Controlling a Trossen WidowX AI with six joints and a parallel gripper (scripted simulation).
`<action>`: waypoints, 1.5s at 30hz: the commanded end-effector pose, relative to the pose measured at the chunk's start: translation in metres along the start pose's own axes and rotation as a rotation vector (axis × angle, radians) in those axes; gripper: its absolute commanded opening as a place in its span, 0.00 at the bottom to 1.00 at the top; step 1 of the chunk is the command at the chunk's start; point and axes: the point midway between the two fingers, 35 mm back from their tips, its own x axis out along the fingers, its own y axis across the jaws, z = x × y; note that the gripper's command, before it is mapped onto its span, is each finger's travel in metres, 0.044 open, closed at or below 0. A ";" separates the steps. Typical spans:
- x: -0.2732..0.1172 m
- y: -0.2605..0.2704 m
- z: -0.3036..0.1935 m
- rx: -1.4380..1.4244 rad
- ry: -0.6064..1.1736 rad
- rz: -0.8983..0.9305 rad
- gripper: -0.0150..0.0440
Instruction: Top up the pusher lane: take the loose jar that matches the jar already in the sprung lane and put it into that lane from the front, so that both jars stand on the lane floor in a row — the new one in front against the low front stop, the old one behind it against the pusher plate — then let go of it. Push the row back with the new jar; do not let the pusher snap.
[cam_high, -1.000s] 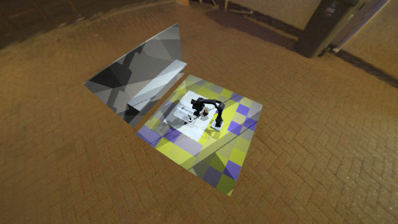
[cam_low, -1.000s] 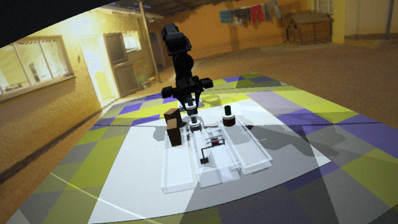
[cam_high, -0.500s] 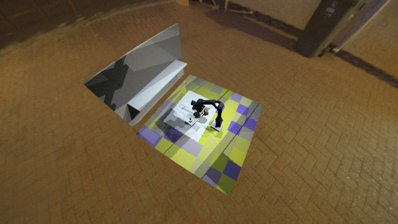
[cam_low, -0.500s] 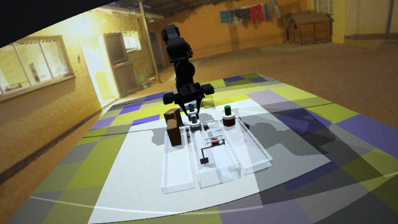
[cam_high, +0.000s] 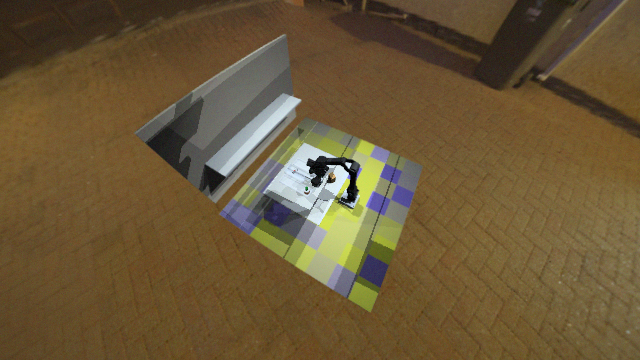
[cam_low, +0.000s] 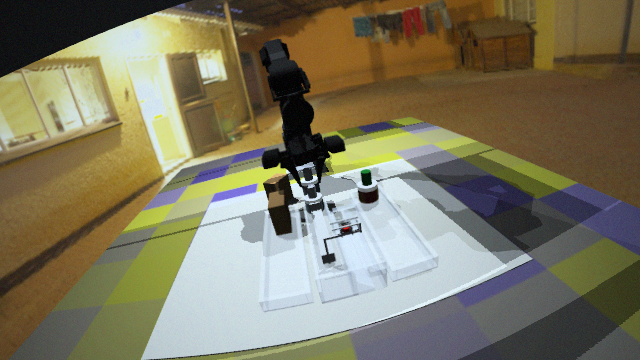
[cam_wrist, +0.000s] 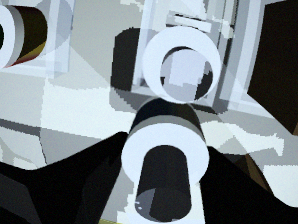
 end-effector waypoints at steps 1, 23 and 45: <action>0.000 -0.001 0.003 0.002 -0.001 -0.004 0.25; 0.000 -0.001 0.013 0.002 -0.002 -0.004 0.25; 0.000 -0.001 0.023 0.003 -0.003 -0.004 0.25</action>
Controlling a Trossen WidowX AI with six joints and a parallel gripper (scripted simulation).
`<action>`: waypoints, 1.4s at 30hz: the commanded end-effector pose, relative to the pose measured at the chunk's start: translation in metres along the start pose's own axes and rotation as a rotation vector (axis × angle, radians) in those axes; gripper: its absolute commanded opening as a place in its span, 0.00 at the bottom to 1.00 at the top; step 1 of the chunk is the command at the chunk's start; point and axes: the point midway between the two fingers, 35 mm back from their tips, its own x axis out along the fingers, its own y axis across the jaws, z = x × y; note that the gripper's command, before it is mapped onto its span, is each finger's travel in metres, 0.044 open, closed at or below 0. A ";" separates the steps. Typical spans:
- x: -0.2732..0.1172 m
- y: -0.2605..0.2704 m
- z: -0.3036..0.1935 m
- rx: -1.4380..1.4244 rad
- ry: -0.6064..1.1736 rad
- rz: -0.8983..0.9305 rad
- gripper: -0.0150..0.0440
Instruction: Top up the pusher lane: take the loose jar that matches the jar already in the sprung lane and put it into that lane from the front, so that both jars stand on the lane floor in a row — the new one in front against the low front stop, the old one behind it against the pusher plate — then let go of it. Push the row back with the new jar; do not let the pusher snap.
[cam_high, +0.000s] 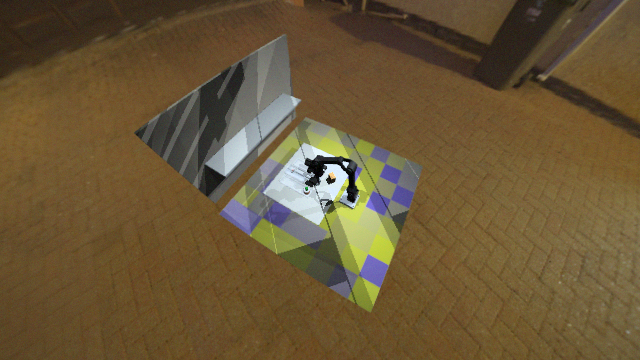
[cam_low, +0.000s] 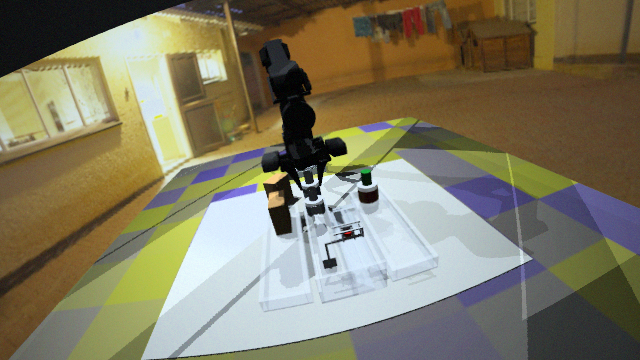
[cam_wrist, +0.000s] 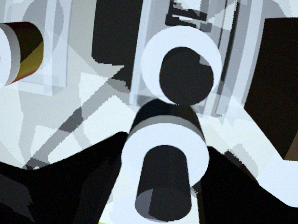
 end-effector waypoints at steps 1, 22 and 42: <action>-0.001 0.000 0.009 0.000 -0.023 -0.003 0.25; -0.002 0.000 0.018 0.000 -0.024 -0.003 0.25; -0.003 -0.001 0.027 0.000 -0.025 -0.003 0.25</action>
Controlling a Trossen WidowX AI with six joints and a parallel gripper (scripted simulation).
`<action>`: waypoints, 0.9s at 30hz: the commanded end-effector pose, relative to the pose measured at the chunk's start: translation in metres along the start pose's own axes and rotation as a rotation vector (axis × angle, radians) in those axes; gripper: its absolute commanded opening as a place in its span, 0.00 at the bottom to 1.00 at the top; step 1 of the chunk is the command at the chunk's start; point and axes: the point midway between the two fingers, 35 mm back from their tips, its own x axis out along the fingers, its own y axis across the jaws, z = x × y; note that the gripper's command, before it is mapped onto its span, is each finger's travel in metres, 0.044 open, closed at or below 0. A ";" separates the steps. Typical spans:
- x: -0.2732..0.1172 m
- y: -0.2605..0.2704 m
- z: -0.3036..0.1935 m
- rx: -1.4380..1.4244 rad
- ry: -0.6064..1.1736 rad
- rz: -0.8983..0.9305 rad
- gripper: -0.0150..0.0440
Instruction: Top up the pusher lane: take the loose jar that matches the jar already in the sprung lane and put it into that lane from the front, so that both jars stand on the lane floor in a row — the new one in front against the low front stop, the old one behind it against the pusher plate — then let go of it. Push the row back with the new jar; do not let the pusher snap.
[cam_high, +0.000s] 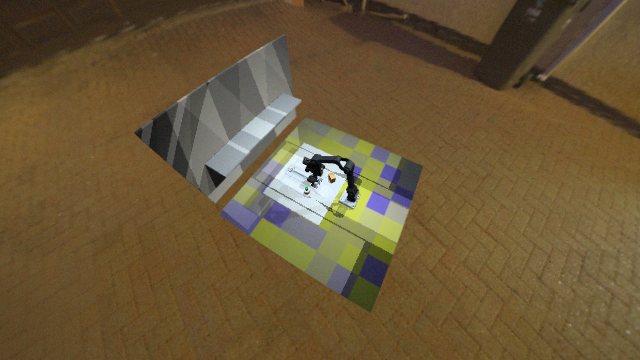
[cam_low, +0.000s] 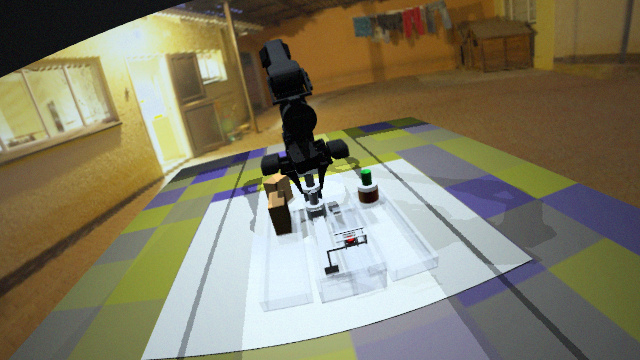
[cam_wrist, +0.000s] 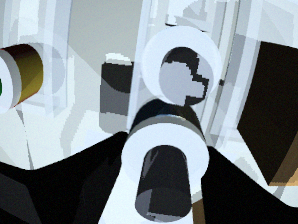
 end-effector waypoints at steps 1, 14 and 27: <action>-0.002 -0.001 0.009 -0.002 -0.025 -0.003 0.25; -0.003 -0.001 0.014 -0.002 -0.025 -0.003 0.25; -0.004 -0.001 0.017 -0.002 -0.025 -0.003 0.25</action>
